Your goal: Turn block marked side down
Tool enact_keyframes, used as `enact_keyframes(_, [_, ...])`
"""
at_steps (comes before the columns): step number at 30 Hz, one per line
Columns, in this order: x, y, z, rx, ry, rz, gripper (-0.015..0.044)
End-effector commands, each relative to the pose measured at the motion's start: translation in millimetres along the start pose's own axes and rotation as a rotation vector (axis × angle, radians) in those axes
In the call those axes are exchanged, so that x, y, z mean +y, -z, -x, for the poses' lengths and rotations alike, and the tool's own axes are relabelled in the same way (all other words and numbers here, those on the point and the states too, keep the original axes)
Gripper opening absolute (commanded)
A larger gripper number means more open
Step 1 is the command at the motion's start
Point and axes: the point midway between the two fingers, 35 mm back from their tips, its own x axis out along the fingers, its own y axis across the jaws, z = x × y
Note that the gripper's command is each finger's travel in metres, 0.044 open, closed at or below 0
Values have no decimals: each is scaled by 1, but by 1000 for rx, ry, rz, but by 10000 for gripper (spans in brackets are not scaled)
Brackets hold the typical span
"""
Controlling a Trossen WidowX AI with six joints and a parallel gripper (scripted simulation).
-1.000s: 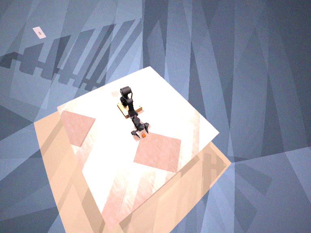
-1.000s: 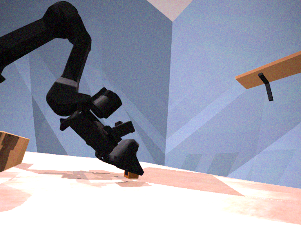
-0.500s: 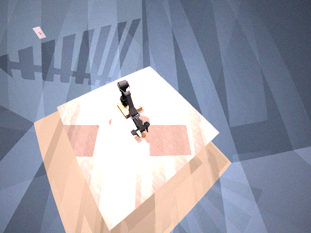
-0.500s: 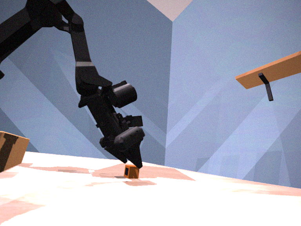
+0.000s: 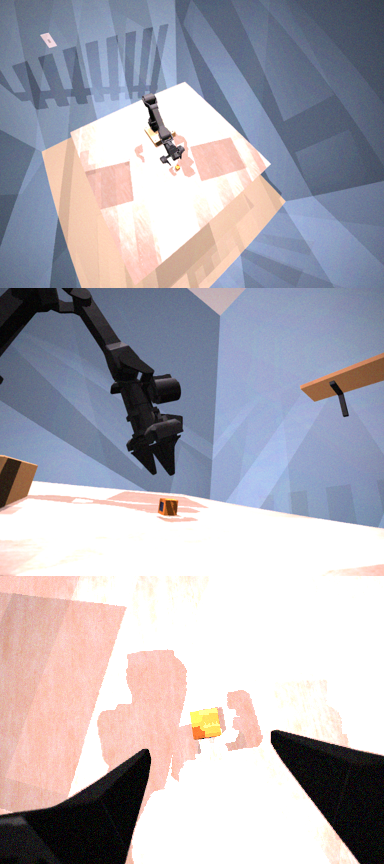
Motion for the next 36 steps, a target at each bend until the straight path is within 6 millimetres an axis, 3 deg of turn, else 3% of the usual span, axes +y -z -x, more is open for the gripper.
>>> enact_keyframes(1, [-1, -7, 2, 47, 5, 5, 440])
enact_keyframes(11, [-2, -37, -4, 353, 4, 1, 440])
enact_keyframes(19, [-3, -47, -1, 523, 7, 4, 440])
enact_keyframes(23, [-3, -46, -3, 523, 7, 4, 440])
enact_keyframes(26, [-3, -31, -29, 523, 7, 4, 440])
enact_keyframes(36, [-1, -21, -43, 523, 6, 4, 440])
